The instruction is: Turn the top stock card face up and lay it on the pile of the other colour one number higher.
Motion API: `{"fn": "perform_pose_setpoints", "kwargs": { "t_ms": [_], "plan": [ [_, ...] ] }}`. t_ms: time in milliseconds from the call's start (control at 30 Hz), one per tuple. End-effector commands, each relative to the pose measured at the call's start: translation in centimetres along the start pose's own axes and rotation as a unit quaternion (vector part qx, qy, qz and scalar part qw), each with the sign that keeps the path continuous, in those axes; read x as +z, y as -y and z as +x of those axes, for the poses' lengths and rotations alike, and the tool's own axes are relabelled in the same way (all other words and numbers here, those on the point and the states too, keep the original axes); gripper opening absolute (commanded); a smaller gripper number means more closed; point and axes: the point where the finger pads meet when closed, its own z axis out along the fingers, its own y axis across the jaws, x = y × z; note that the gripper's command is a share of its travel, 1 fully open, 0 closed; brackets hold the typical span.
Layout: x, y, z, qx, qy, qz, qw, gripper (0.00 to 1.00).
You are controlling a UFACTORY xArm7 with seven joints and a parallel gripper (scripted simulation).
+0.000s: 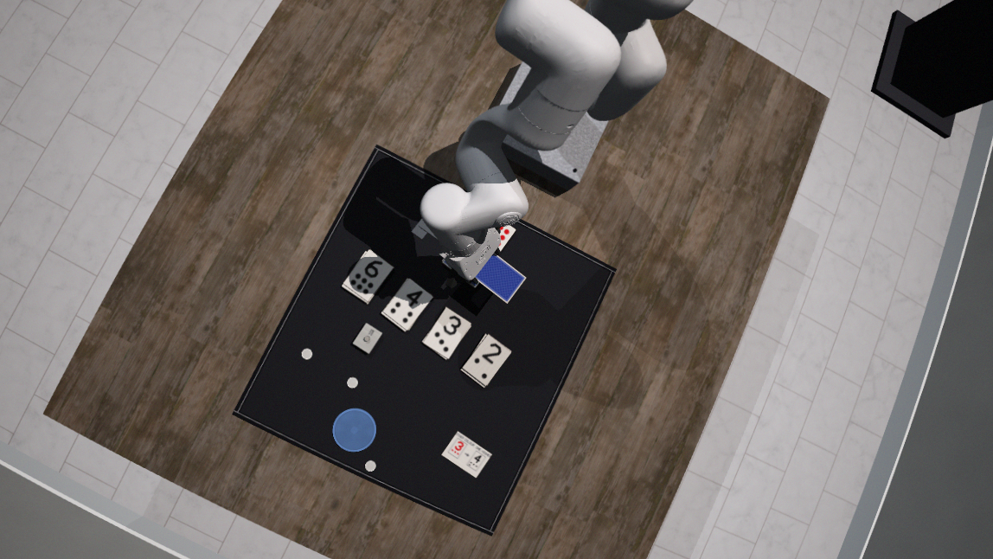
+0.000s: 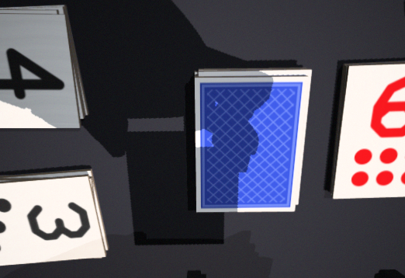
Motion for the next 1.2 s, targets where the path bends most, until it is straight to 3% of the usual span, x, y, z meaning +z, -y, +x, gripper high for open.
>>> {"fn": "perform_pose_setpoints", "kwargs": {
  "t_ms": [0, 467, 1167],
  "plan": [
    [0.8, 0.2, -2.2, 0.0, -0.001, 0.003, 1.0, 0.74],
    [2.4, 0.1, -6.1, 0.0, -0.001, 0.003, 1.0, 0.74],
    [2.7, 0.1, -6.3, 0.0, -0.001, 0.003, 1.0, 0.74]
  ]
}}
